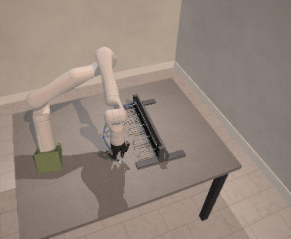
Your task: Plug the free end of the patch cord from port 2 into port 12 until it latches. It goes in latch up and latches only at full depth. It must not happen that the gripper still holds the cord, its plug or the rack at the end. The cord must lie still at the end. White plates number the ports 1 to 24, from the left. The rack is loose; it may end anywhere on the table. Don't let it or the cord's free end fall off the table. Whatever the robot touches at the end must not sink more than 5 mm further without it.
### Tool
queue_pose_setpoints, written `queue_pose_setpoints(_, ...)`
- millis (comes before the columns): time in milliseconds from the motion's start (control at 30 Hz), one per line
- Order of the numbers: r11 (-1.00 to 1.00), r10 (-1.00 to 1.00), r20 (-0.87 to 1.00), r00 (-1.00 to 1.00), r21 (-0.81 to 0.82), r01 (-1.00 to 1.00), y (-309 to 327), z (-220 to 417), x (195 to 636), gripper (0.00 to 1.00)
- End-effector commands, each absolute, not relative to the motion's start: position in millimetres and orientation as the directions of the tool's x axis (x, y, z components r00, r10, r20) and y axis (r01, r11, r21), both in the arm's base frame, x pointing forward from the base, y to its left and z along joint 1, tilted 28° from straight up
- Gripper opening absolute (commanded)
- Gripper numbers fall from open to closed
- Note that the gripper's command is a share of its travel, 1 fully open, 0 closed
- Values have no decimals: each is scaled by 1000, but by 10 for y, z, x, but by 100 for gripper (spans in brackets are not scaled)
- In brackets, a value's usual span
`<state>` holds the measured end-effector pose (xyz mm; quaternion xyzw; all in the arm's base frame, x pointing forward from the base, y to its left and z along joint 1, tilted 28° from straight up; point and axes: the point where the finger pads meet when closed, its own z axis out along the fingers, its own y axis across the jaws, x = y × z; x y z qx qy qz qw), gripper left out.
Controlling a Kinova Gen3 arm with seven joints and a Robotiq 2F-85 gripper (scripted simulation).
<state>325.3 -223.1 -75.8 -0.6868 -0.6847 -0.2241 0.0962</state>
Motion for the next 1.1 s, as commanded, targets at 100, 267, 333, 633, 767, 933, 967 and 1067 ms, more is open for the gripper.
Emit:
queue_pose_setpoints(100,-44,896,442,-36,171,984,-2201,-820,3247,37)
queue_pose_setpoints(267,-44,896,442,-36,171,984,-2187,-848,3252,37)
queue_pose_setpoints(333,-44,896,442,-36,171,984,-2183,-856,3254,37)
queue_pose_setpoints(633,-44,896,442,-36,171,984,-2179,-864,3255,37)
queue_pose_setpoints(767,-44,896,442,-36,171,984,-2179,-864,3255,37)
queue_pose_setpoints(933,-44,896,442,-36,171,984,-2179,-864,3255,37)
queue_pose_setpoints(967,-44,896,442,-36,171,984,-2179,-864,3255,37)
queue_pose_setpoints(1067,-44,896,442,-36,171,984,-2179,-864,3255,37)
